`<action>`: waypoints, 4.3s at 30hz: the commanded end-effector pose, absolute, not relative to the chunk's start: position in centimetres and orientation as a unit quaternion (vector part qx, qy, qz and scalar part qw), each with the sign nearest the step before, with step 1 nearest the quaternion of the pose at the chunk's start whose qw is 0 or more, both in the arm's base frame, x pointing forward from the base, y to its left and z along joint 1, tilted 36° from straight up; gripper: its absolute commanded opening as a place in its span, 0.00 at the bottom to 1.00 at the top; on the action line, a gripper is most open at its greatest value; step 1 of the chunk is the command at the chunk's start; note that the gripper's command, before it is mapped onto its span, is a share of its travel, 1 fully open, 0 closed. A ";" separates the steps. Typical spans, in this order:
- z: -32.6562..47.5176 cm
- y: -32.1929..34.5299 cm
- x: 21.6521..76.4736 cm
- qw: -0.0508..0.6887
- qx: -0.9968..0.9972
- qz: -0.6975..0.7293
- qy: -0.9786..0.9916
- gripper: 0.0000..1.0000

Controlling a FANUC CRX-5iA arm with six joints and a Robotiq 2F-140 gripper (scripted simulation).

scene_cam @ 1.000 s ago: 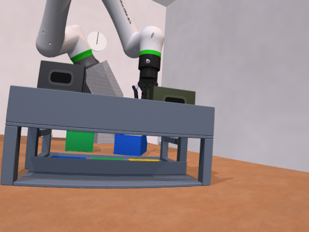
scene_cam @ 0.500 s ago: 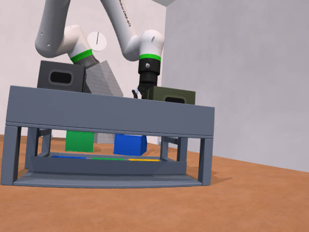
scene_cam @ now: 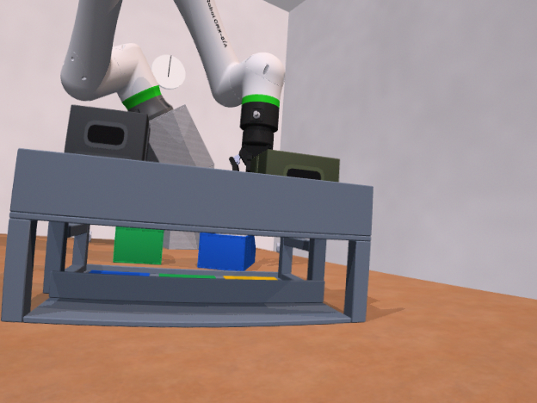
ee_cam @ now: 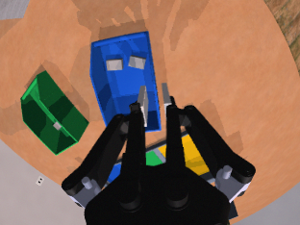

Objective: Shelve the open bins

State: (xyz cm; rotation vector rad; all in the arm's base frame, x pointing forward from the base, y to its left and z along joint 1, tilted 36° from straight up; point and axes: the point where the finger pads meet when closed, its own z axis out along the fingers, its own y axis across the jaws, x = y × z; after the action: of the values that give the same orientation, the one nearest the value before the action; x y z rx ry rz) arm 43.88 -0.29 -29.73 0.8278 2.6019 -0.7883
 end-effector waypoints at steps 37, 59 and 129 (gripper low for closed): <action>-30.9 -1.1 44.0 0.149 0.288 -0.274 0.905 0.15; -32.9 -2.5 44.3 0.149 0.288 -0.274 0.905 0.15; -33.3 -2.8 44.4 0.149 0.288 -0.274 0.905 0.00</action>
State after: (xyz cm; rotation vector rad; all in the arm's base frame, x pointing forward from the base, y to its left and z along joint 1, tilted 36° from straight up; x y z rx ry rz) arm 44.37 -2.84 -33.27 0.8278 2.6019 -0.7882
